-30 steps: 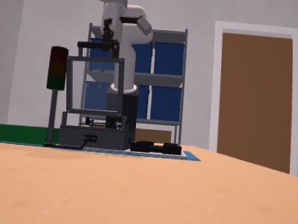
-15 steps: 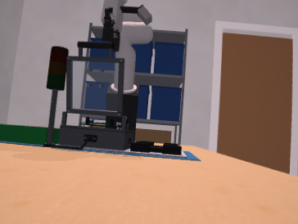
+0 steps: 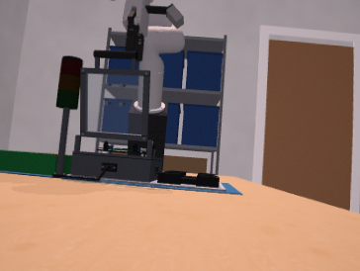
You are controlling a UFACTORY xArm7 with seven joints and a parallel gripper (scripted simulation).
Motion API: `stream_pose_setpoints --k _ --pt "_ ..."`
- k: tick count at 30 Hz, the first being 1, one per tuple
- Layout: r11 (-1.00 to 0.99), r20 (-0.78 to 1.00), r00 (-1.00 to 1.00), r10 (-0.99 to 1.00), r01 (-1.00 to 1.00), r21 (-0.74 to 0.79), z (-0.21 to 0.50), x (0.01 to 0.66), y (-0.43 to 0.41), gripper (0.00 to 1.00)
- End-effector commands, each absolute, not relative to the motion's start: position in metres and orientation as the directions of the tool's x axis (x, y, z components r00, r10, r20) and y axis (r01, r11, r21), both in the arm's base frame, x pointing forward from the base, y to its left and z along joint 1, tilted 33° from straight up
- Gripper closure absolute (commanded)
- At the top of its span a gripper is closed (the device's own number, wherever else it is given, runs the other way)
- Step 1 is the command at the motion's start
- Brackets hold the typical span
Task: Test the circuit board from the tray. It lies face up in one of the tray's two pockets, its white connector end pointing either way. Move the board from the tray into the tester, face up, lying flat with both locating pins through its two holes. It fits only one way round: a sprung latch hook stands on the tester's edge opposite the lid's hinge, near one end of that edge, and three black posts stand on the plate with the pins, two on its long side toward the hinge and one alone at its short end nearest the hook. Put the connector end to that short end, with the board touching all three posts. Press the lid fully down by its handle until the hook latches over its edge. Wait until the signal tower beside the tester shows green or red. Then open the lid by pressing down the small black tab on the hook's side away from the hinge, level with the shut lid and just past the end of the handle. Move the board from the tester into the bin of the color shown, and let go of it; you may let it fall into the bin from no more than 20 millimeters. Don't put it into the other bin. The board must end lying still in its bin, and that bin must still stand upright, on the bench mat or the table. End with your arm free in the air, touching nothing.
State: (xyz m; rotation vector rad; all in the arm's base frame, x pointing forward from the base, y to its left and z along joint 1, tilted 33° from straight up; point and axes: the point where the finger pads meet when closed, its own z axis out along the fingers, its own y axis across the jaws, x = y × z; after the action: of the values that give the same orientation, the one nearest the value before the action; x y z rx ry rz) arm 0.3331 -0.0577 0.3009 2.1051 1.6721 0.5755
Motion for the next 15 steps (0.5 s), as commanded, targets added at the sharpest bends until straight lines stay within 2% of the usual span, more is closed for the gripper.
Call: stream_pose_setpoints --k 1,9,15 --pt "-0.213 0.076 0.204 0.976 0.814 0.541 0.303 0.333 -0.058 0.49" --pt "-0.213 0.076 0.204 0.976 0.814 0.541 0.305 0.336 -0.059 0.49" --pt "-0.213 0.076 0.204 0.976 0.814 0.541 0.323 0.364 -0.066 0.49"
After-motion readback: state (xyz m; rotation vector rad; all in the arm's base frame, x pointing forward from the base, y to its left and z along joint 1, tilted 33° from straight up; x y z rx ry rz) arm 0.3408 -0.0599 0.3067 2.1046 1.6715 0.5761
